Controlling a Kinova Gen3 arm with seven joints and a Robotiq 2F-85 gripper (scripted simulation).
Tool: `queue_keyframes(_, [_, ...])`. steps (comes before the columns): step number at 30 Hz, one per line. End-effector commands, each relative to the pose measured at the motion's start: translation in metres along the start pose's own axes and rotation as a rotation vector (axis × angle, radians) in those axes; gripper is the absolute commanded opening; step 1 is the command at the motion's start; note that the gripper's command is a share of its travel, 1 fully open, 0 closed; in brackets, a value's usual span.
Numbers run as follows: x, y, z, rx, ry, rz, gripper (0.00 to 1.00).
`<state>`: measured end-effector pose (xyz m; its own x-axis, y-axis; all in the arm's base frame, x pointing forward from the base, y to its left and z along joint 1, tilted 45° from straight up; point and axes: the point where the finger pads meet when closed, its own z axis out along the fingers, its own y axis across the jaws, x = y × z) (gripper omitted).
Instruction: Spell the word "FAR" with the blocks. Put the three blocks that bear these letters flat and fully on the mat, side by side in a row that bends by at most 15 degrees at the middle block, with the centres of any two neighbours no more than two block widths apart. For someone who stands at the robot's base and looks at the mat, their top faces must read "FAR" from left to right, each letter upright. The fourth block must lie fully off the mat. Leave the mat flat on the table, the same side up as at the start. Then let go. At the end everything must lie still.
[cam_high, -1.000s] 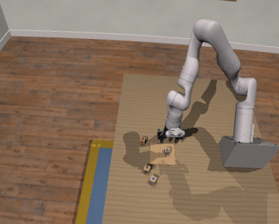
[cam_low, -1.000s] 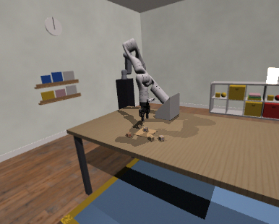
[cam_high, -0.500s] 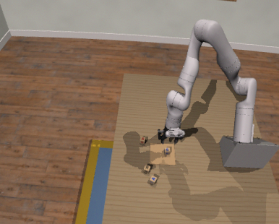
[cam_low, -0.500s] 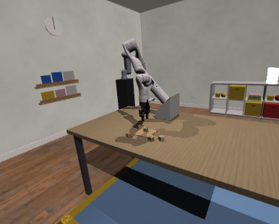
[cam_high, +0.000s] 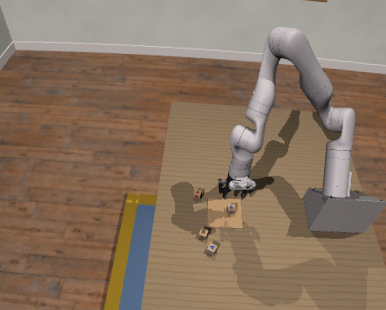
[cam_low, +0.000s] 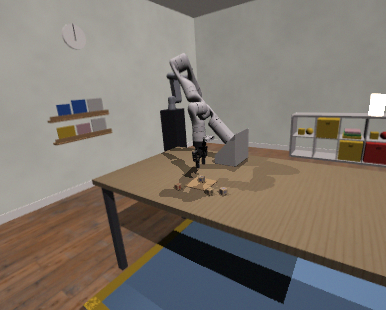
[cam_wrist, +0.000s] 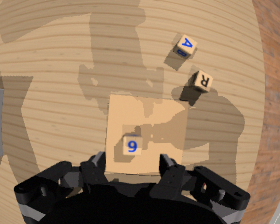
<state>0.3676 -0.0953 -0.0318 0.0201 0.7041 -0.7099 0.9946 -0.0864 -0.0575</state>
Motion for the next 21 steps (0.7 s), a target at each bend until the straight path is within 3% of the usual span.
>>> queue_keyframes(1, [0.001, 0.000, 0.000, -0.003, 0.001, 0.004, 0.67])
queue_keyframes(21, [0.001, -0.001, 0.012, -0.002, 0.001, 0.003, 0.67])
